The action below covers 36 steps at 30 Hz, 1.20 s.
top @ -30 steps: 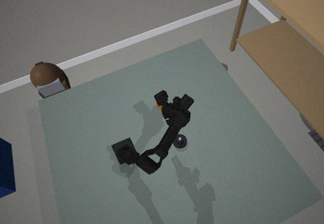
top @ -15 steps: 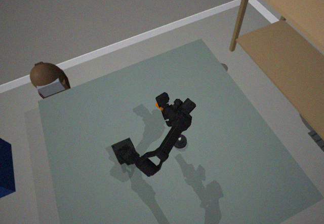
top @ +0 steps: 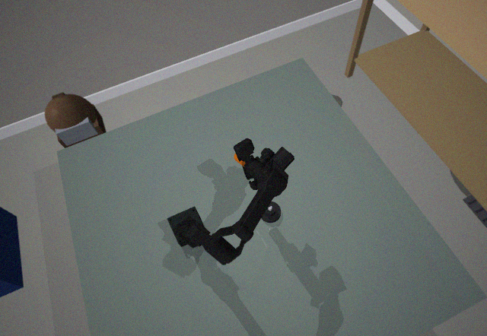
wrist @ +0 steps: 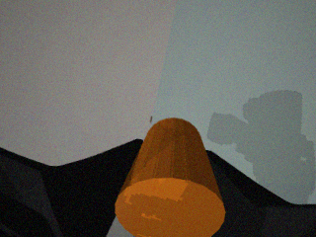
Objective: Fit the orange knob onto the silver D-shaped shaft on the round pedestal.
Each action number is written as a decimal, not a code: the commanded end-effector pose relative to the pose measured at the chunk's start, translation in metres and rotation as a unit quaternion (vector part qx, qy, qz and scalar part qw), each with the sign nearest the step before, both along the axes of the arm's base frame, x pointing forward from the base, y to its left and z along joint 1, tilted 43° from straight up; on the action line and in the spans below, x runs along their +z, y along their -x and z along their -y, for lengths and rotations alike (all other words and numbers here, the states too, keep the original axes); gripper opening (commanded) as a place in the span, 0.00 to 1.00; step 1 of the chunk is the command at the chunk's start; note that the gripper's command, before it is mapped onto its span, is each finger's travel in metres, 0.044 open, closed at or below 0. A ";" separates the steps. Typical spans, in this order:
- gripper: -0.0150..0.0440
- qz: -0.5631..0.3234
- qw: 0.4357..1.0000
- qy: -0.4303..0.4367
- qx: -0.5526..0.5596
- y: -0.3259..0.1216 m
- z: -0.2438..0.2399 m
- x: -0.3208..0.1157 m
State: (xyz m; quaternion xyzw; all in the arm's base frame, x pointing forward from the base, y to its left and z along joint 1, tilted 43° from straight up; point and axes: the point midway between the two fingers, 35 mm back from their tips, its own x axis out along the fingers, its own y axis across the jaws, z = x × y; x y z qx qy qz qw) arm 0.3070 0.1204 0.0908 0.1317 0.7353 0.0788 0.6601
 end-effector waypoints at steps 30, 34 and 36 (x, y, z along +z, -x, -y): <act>0.25 -0.006 0.988 0.149 0.022 0.005 0.011 -0.027; 0.25 -0.008 0.980 0.199 0.028 0.006 0.014 -0.034; 0.25 -0.010 0.974 0.224 0.031 0.006 0.016 -0.038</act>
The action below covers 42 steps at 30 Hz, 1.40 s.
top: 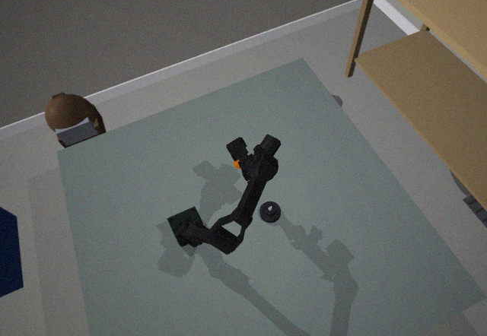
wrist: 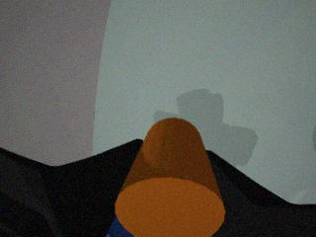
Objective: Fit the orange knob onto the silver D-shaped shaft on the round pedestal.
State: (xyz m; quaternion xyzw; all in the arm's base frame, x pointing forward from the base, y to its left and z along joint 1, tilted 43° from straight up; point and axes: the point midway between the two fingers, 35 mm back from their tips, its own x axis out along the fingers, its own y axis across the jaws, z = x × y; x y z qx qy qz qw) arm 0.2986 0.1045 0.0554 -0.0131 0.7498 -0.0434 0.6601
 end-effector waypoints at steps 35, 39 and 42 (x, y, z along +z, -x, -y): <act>0.25 -0.005 0.949 0.313 0.036 0.001 0.051 -0.091; 0.25 -0.005 0.949 0.314 0.036 0.001 0.066 -0.109; 0.25 -0.005 0.948 0.315 0.035 0.002 0.077 -0.122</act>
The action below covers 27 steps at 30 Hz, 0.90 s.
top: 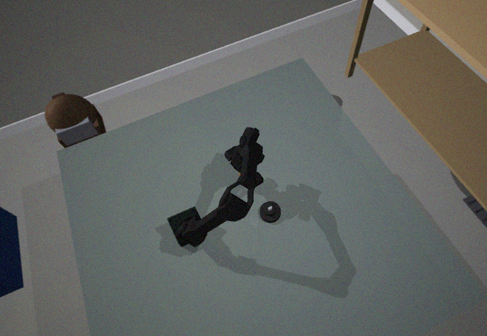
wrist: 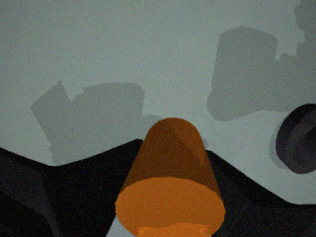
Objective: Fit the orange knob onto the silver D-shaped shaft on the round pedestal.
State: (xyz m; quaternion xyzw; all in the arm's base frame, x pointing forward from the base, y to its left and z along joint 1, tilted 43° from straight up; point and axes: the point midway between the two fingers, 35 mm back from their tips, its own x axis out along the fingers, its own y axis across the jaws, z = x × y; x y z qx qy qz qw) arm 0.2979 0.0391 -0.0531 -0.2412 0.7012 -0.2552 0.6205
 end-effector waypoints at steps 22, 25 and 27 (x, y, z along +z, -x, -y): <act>0.61 0.000 1.000 0.006 -0.002 0.005 0.038 -0.042; 0.66 0.000 1.000 0.006 -0.002 0.005 0.038 -0.042; 0.66 0.000 1.000 0.006 -0.002 0.005 0.038 -0.042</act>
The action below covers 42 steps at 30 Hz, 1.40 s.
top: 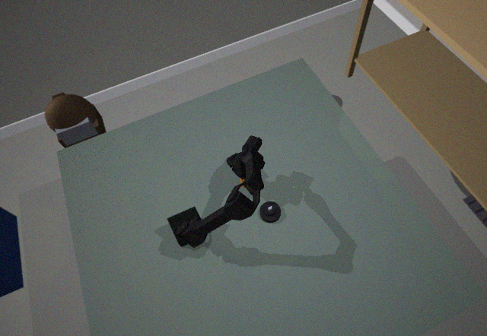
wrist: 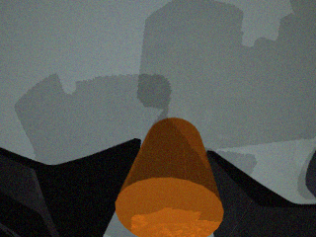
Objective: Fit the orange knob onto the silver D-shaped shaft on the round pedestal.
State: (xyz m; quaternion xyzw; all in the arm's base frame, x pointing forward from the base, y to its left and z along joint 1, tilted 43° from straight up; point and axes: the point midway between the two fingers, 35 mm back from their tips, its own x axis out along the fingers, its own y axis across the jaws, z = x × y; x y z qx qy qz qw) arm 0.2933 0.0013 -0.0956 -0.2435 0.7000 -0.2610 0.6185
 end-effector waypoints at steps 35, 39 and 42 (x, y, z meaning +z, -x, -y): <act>1.00 -0.001 1.000 0.000 0.005 -0.007 -0.042 0.045; 1.00 -0.001 1.000 0.000 0.005 -0.007 -0.037 0.040; 1.00 -0.001 1.000 0.000 0.005 -0.007 -0.034 0.036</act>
